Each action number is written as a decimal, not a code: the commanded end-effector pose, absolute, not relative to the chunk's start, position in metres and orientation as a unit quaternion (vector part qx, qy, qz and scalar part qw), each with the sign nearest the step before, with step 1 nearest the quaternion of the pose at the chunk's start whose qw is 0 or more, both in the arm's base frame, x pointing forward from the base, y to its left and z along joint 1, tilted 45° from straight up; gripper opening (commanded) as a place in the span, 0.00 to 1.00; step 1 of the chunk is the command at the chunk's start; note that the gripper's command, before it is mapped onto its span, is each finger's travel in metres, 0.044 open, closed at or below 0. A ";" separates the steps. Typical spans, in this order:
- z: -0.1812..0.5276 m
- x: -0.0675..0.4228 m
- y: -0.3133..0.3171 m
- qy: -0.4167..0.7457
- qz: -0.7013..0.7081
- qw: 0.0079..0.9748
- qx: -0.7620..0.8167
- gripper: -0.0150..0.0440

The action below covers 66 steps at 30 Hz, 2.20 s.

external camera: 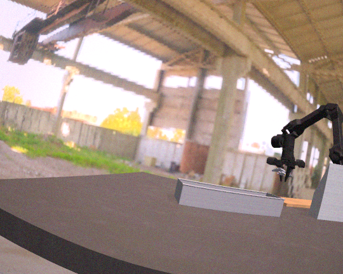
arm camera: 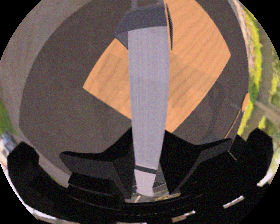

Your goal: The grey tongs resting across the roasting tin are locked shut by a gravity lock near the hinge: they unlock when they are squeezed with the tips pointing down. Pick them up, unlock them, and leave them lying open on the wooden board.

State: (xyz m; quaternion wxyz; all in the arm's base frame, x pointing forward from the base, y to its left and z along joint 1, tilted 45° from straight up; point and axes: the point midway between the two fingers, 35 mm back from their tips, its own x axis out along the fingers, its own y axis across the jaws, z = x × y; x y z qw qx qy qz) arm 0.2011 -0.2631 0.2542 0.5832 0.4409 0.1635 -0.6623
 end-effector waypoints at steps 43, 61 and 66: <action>0.314 0.048 -0.289 0.060 -0.672 0.576 0.462 0.00; 0.325 0.060 -0.294 -0.006 -0.742 0.607 0.283 0.00; 0.330 0.062 -0.289 -0.039 -0.759 0.605 0.236 0.00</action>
